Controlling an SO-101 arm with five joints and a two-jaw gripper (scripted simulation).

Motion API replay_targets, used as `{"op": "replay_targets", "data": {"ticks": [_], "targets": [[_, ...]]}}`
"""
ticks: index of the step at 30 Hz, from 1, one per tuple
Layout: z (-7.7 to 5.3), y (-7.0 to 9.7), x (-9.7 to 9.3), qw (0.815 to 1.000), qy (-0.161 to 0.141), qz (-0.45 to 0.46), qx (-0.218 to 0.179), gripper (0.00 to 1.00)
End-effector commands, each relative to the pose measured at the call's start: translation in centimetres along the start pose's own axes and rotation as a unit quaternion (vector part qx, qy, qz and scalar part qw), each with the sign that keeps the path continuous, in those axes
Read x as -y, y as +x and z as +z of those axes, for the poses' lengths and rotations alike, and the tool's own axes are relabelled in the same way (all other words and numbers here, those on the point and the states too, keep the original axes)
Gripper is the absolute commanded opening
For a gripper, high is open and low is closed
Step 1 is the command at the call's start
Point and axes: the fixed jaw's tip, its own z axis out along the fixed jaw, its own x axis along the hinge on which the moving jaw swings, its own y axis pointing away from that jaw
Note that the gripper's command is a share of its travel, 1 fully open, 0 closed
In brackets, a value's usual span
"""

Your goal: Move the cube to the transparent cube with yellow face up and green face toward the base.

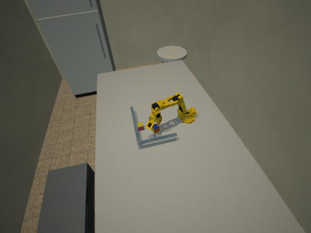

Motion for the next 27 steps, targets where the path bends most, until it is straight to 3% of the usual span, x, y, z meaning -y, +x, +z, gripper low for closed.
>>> {"op": "replay_targets", "data": {"ticks": [1, 27], "targets": [[-0.95, -0.54, 0.10, 0.999, 0.011, 0.018, 0.027, 0.35], [-0.83, -0.79, -0.06, 0.993, 0.007, 0.118, 0.026, 0.35]]}}
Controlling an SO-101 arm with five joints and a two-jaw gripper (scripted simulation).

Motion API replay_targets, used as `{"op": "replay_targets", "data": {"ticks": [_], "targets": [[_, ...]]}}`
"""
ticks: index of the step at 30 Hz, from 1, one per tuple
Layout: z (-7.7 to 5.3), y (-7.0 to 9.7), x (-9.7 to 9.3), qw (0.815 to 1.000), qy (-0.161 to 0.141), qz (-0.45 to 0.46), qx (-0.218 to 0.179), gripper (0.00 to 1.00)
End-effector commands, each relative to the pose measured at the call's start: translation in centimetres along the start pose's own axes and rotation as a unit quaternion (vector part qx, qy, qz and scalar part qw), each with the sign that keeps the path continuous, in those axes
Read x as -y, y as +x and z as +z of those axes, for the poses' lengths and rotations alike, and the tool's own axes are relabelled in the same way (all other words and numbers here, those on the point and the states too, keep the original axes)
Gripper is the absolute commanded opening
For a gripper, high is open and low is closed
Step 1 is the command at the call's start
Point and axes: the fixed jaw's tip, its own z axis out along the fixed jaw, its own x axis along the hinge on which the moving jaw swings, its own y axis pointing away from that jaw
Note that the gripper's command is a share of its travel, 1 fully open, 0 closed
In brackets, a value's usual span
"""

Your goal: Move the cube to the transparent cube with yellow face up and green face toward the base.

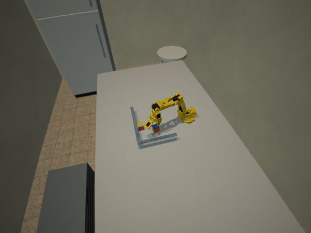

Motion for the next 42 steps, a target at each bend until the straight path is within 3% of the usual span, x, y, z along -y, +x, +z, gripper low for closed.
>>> {"op": "replay_targets", "data": {"ticks": [1, 42], "targets": [[-0.96, -0.55, -0.02, 0.999, 0.005, 0.014, 0.029, 0.35], [-0.85, -0.74, -0.18, 0.994, 0.002, 0.102, 0.027, 0.35]]}}
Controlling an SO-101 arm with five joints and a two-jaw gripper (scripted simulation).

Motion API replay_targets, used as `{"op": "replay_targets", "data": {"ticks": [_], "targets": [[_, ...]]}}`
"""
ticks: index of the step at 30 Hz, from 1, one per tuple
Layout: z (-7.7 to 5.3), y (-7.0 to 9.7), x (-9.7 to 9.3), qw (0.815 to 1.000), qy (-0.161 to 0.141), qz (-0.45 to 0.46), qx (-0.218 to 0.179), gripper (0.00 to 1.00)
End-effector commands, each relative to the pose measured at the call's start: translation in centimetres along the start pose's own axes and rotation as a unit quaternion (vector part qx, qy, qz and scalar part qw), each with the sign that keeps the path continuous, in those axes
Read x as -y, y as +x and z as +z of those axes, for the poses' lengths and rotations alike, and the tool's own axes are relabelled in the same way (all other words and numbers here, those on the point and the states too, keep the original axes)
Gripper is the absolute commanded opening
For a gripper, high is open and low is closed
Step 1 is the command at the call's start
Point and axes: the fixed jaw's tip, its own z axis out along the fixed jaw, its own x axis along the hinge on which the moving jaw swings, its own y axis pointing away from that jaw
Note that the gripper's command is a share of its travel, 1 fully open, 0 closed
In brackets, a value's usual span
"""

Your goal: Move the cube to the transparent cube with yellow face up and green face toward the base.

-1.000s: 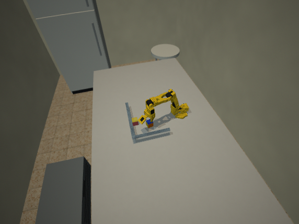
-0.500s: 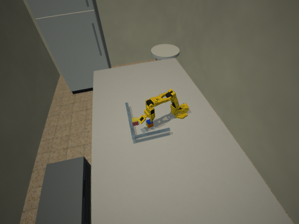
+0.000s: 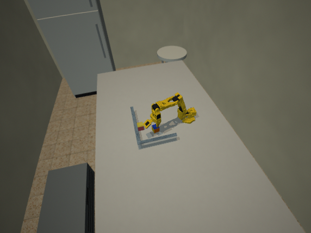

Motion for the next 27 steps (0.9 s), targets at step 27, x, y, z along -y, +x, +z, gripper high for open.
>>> {"op": "replay_targets", "data": {"ticks": [27], "targets": [[-0.94, -0.55, -0.18, 0.999, -0.002, 0.031, 0.028, 0.35]]}}
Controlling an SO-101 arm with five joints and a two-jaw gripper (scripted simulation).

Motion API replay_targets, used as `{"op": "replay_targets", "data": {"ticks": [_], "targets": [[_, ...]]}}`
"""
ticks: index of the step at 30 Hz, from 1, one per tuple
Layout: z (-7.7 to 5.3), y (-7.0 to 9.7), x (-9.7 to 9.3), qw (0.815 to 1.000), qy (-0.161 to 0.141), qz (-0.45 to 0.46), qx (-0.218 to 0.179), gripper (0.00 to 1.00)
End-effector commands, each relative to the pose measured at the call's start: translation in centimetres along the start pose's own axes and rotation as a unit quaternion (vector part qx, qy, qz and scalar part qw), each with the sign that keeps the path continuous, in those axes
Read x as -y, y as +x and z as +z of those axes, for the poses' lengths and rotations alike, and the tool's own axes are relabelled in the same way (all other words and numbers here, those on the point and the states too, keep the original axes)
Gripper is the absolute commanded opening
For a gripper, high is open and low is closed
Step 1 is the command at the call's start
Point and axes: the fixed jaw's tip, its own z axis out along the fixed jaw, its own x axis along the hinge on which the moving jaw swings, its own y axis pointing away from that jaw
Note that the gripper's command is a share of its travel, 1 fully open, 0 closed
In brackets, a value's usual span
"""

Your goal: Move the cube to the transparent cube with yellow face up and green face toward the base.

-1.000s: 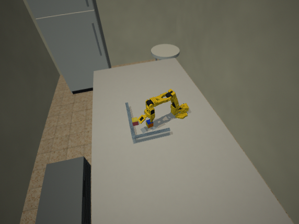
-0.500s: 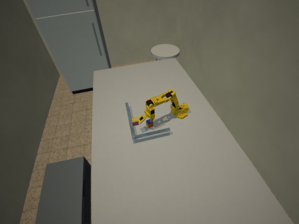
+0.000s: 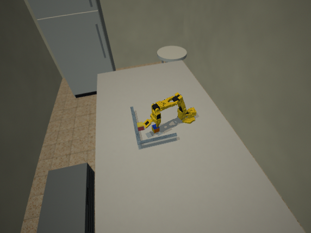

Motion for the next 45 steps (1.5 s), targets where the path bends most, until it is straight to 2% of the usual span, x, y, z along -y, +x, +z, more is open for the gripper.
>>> {"op": "replay_targets", "data": {"ticks": [1, 45], "targets": [[-0.96, -0.48, -0.16, 1.000, -0.002, 0.002, 0.027, 0.35], [-0.88, -0.56, -0.27, 1.000, -0.003, 0.009, 0.029, 0.35]]}}
